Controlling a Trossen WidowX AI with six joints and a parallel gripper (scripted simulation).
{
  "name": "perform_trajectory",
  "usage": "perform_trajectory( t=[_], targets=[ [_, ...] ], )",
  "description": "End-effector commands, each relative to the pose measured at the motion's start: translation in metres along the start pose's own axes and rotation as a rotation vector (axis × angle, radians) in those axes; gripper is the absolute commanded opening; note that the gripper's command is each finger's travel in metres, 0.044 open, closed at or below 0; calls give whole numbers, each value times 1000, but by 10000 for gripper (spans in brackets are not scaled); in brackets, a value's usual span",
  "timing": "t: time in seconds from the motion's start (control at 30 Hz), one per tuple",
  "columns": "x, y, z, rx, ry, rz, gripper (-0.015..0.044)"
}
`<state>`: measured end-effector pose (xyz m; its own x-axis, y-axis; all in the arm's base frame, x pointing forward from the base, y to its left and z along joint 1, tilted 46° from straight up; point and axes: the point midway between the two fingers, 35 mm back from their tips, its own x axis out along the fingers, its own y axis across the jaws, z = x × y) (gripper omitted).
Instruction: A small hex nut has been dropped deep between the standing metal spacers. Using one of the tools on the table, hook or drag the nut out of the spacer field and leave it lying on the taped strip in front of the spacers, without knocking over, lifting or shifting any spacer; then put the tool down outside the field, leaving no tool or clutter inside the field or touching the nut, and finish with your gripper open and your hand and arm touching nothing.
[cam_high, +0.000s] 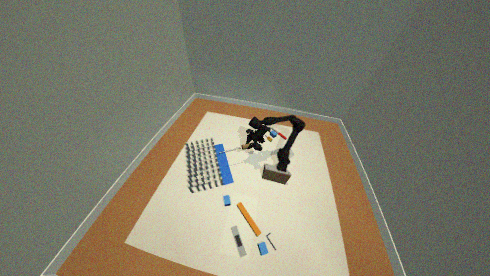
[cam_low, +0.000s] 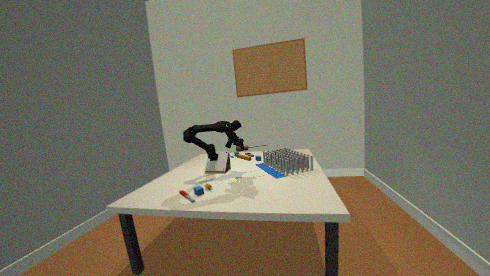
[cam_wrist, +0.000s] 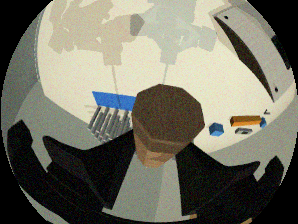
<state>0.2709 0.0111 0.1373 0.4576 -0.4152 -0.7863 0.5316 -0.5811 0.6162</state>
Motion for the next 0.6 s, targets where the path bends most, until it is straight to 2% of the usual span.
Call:
perform_trajectory(
  t=[0.0,0.57],
  targets=[
    [4,-2,-1,16,9,-10,0],
    [80,1,33,22,7,-28,0]
  ],
)
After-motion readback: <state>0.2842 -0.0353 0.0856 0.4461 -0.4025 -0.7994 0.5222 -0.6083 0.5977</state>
